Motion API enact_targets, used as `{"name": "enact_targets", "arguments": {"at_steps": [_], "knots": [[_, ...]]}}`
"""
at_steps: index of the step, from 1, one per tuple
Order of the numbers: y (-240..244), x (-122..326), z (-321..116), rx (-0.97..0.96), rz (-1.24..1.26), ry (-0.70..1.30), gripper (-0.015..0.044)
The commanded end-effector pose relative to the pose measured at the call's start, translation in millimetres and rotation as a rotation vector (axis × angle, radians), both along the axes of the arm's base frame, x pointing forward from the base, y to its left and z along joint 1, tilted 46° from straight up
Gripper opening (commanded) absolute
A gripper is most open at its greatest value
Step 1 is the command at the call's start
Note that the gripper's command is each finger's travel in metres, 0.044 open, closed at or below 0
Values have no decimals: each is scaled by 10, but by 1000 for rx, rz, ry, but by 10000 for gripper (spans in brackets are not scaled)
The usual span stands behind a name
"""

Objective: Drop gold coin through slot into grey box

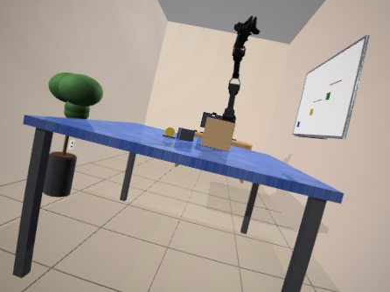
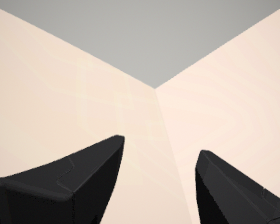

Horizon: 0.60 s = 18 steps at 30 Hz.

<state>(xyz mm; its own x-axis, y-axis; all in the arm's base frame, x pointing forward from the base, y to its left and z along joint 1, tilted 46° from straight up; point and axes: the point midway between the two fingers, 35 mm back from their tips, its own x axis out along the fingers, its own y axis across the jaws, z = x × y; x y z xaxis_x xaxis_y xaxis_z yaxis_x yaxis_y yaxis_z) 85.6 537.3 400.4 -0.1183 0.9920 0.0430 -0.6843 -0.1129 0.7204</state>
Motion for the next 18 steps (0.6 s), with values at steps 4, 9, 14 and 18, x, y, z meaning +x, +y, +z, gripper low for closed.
{"name": "enact_targets", "arguments": {"at_steps": [4,9,14,18], "knots": [[-29,677,-512,-160,-185,8,161],[-211,1339,-1062,-337,-370,19,161],[-555,1942,-1609,-526,-545,32,161],[-935,2358,-2031,-687,-674,44,161]]}}
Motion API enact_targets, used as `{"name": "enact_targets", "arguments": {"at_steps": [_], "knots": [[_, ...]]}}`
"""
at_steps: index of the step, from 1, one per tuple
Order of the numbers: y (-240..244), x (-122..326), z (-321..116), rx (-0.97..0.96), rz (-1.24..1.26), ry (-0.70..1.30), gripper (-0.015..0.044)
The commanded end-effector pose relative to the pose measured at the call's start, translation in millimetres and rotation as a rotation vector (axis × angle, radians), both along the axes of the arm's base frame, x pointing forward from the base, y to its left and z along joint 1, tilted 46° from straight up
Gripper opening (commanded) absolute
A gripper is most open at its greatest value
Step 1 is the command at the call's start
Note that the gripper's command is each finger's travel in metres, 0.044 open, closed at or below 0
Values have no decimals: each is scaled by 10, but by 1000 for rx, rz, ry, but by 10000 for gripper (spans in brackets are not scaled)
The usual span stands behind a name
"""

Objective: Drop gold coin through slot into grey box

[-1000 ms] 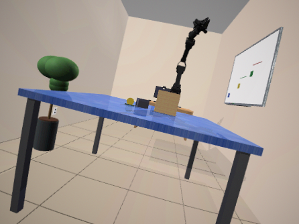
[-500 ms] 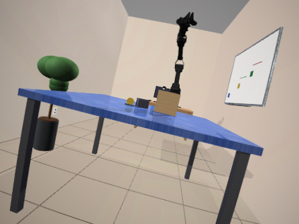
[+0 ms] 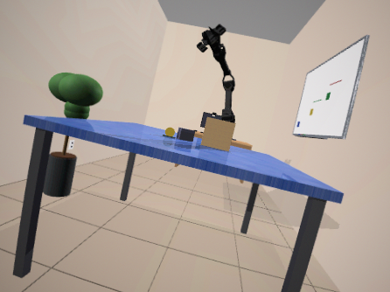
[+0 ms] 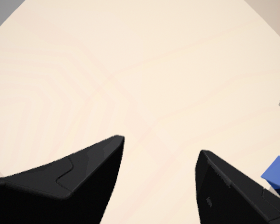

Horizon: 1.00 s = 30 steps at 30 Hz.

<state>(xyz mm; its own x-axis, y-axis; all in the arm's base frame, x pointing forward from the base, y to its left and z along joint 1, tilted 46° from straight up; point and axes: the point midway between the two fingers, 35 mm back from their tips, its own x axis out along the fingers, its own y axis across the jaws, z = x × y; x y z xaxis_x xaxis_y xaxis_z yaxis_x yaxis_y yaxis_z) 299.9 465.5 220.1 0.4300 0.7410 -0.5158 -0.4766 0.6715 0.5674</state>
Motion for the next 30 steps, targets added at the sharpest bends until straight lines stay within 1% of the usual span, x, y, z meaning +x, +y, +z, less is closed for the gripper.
{"name": "enact_targets", "arguments": {"at_steps": [1,8,15,23,30], "knots": [[-324,307,-328,-128,-101,16,161],[-1209,838,-1006,-431,-305,82,161],[-2246,1093,-1553,-754,-465,186,161],[-3483,1041,-1965,-1139,-567,360,161],[-4559,730,-2125,-1495,-553,582,161]]}}
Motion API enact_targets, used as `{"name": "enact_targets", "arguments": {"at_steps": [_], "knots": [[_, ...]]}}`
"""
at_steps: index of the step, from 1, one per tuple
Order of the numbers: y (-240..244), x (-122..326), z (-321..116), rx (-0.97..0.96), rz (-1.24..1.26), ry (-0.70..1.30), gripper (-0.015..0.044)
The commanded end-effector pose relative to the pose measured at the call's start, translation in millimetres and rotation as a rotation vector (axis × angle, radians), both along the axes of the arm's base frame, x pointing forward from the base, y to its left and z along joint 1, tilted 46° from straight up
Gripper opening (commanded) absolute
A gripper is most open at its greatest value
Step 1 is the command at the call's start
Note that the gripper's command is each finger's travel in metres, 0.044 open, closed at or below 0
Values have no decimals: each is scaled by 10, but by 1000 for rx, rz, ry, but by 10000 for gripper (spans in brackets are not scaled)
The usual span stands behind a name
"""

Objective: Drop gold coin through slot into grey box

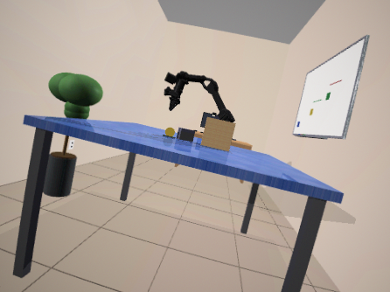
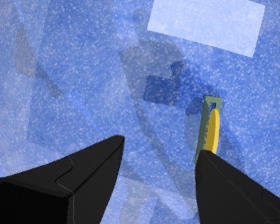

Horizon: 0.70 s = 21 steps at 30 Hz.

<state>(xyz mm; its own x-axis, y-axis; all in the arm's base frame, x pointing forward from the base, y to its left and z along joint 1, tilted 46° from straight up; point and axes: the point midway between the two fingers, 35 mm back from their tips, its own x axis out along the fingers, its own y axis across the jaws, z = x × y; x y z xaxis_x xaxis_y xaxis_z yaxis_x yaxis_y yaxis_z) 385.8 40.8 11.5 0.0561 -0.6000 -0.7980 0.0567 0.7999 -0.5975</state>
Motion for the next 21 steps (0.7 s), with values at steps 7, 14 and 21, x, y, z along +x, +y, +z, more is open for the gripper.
{"name": "enact_targets", "arguments": {"at_steps": [7,14,21], "knots": [[-530,-244,-20,-136,-33,165,161],[-782,-281,-261,-138,-33,164,161],[-899,-303,-365,-138,-33,164,161]]}}
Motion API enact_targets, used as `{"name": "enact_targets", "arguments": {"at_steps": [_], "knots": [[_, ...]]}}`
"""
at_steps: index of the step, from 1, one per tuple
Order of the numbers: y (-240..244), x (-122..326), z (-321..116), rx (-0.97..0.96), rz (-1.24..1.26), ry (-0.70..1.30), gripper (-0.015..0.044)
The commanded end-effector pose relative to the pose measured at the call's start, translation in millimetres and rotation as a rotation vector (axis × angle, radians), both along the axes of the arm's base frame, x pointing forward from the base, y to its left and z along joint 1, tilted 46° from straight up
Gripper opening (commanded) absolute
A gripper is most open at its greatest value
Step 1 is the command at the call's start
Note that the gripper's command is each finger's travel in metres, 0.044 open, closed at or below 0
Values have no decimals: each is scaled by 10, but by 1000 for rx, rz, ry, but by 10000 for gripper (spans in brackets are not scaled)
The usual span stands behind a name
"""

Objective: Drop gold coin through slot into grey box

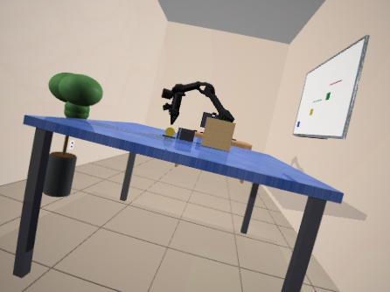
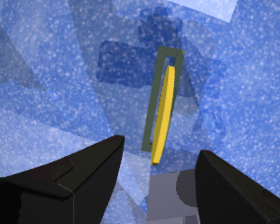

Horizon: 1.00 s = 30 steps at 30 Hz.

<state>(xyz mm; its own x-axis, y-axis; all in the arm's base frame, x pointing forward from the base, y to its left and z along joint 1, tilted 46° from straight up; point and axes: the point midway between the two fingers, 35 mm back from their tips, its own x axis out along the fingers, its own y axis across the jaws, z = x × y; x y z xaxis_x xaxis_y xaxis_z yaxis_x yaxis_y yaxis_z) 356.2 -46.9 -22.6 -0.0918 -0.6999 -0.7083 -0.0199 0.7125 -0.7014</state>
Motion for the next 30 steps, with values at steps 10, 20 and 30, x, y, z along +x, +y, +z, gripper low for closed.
{"name": "enact_targets", "arguments": {"at_steps": [10,20,30], "knots": [[-122,-15,-129,-2,3,2,161],[-238,-24,-243,-2,4,2,161],[-355,-41,-353,-4,5,2,161]]}}
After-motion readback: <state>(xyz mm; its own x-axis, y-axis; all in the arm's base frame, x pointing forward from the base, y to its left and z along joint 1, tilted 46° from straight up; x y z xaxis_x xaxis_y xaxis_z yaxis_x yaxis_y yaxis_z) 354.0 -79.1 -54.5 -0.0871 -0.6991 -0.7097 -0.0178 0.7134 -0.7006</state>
